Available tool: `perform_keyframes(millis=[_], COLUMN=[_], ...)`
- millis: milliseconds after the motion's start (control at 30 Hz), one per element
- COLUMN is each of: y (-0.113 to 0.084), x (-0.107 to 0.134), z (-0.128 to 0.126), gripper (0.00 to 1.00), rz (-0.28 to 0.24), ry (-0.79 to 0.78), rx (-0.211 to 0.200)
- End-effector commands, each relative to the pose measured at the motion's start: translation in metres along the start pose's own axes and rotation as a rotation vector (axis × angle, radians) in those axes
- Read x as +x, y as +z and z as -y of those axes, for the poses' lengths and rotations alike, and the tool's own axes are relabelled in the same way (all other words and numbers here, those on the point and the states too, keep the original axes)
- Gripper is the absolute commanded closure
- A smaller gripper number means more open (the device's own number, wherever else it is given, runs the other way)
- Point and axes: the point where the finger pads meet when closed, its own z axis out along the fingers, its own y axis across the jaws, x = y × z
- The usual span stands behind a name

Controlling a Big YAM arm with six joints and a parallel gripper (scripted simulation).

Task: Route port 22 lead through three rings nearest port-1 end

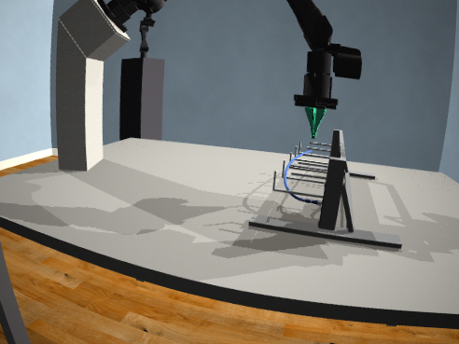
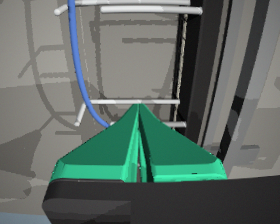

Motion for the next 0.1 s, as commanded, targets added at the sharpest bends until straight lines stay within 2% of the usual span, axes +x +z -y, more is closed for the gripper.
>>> perform_keyframes(millis=[0,67], y=[-0.0248,-0.0248], x=[-0.0011,-0.0011], z=[0.0205,0.0205], gripper=[1.00,1.00], rz=[-0.003,-0.003], ry=[-0.013,-0.013], rx=[0.045,0.045])
